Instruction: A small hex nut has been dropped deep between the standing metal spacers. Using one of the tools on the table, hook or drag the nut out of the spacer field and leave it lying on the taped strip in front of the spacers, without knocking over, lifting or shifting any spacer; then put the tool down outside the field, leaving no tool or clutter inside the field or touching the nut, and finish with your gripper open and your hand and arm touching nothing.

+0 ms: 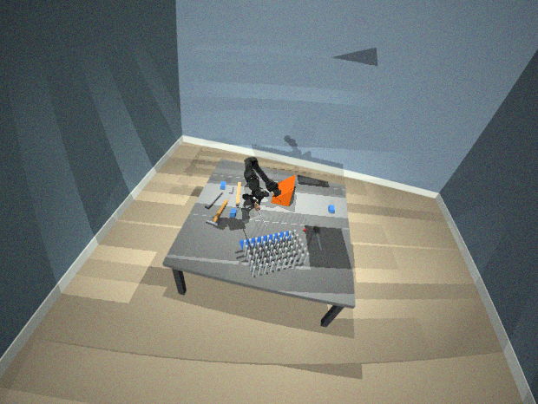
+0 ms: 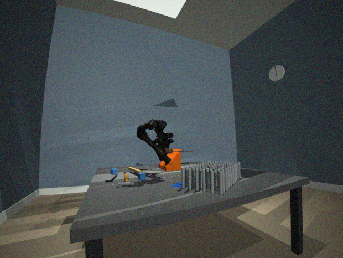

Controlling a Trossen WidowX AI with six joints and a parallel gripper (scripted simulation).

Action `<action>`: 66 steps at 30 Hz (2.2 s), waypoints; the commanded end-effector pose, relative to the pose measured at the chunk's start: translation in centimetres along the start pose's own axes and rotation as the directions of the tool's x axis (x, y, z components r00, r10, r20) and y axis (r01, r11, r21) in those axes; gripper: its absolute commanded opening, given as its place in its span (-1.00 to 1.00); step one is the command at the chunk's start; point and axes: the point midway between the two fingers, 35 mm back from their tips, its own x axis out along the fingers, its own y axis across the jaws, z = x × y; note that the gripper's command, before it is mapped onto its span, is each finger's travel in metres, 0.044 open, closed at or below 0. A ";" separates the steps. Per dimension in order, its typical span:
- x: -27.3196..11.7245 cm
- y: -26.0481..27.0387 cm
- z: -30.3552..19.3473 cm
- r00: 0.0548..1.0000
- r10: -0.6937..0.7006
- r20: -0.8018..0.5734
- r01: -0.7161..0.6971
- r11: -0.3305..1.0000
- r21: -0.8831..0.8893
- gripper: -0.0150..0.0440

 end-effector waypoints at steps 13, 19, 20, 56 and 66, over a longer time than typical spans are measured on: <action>7.8 -0.6 -2.7 1.000 0.007 -0.003 -0.007 1.000 0.008 -0.49; 10.6 -0.6 -4.3 1.000 0.001 -0.002 -0.001 1.000 0.007 -0.49; 11.1 -0.6 -4.6 1.000 0.000 -0.002 0.000 1.000 0.006 -0.49; 14.3 -0.5 -5.4 1.000 -0.015 -0.002 0.015 1.000 0.002 -0.49; 14.6 -0.5 -4.8 1.000 -0.015 -0.002 0.015 1.000 0.003 -0.49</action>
